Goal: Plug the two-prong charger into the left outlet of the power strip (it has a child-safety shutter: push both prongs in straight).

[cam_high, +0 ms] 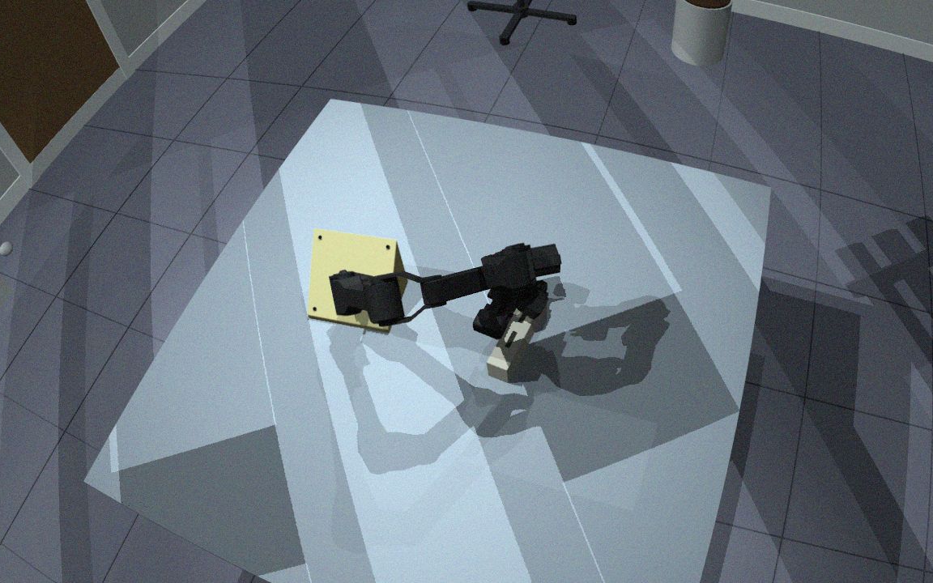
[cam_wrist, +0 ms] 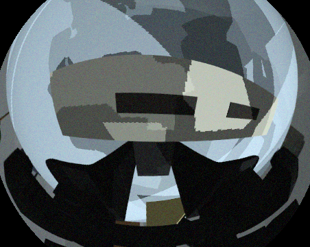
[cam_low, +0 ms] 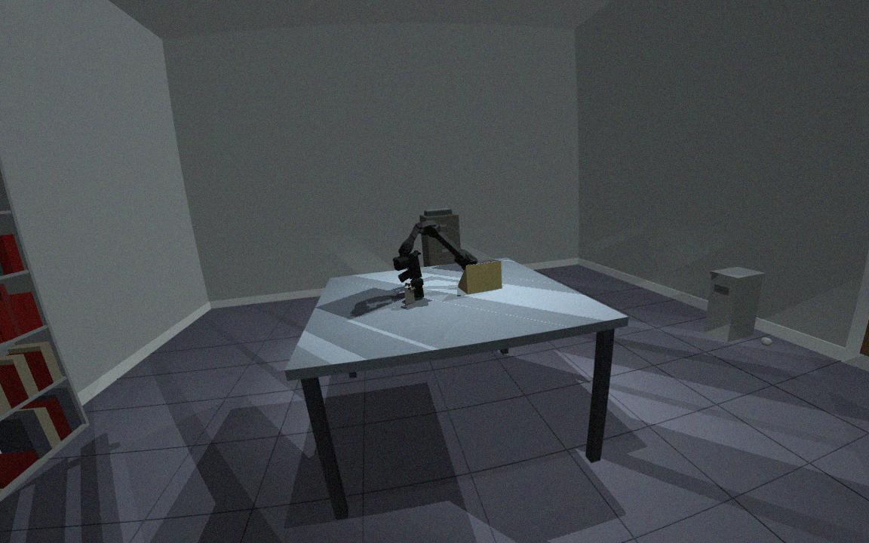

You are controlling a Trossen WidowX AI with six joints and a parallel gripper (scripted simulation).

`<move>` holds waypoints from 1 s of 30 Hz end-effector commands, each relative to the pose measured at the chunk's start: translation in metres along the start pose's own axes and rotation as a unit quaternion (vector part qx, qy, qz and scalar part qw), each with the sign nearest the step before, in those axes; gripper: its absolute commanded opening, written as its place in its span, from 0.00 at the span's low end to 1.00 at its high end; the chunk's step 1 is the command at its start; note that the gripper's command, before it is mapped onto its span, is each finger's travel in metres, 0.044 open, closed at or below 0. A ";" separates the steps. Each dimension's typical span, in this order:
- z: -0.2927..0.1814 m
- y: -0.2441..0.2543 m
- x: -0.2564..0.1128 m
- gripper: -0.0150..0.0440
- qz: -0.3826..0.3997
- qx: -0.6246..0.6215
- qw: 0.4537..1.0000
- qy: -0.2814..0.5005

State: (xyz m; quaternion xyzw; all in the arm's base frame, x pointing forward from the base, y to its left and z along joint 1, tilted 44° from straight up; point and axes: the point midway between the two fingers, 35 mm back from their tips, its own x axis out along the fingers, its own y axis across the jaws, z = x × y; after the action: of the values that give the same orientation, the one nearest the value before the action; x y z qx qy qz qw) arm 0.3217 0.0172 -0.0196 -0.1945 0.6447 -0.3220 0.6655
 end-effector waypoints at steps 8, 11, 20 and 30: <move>0.006 -0.001 0.001 0.25 0.002 0.010 1.000 -0.010; 0.006 -0.001 0.001 0.25 0.002 0.010 1.000 -0.010; 0.004 -0.001 0.001 0.25 0.002 0.010 1.000 -0.010; 0.003 -0.001 0.000 0.25 0.002 0.010 1.000 -0.010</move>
State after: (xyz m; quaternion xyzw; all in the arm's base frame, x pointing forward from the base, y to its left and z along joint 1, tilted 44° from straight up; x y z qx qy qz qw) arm 0.3217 0.0170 -0.0197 -0.1917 0.6421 -0.3220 0.6688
